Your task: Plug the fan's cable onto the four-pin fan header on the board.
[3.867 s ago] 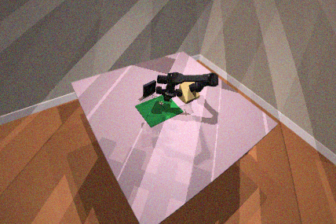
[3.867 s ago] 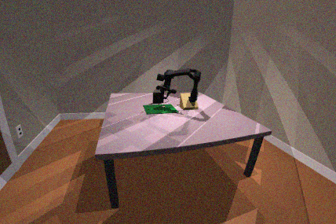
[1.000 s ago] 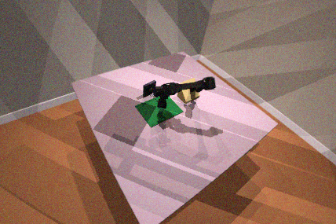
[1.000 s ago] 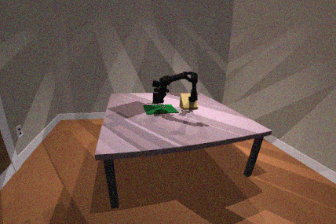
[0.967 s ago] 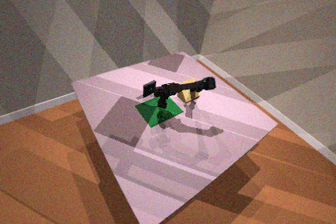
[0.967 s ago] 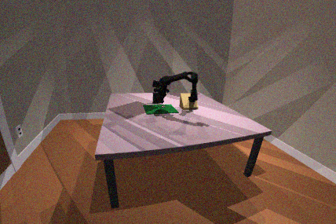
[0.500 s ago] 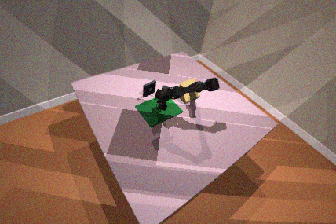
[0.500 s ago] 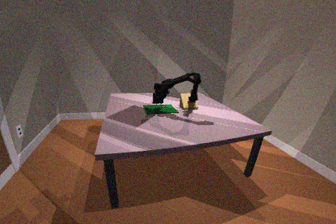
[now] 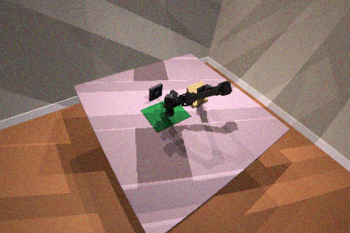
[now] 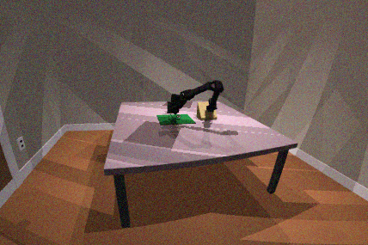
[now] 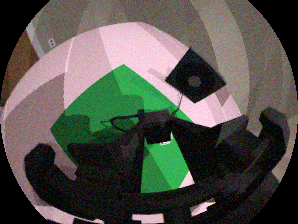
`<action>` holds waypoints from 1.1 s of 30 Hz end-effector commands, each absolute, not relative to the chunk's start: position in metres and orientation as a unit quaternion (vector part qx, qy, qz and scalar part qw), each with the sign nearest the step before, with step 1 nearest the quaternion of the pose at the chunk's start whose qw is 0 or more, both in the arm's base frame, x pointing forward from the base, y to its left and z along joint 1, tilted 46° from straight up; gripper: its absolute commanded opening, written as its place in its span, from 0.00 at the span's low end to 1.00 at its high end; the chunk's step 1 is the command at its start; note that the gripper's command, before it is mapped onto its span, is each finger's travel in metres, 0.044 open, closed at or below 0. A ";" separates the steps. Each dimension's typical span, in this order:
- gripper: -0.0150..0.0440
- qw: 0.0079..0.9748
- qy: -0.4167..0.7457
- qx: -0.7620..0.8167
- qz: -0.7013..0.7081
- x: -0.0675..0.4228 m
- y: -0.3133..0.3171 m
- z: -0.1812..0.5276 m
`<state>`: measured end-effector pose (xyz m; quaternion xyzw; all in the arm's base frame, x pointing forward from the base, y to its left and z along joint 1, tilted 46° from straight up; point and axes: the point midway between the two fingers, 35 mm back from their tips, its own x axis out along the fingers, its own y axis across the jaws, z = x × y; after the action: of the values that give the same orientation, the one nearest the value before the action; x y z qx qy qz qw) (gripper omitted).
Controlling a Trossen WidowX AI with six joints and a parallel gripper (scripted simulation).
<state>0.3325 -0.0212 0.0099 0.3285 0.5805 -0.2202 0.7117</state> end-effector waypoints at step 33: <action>0.25 0.809 0.371 0.340 -0.304 0.330 -0.013 0.028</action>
<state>0.3315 -0.0131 0.0257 0.3362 0.3885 -0.2989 0.8042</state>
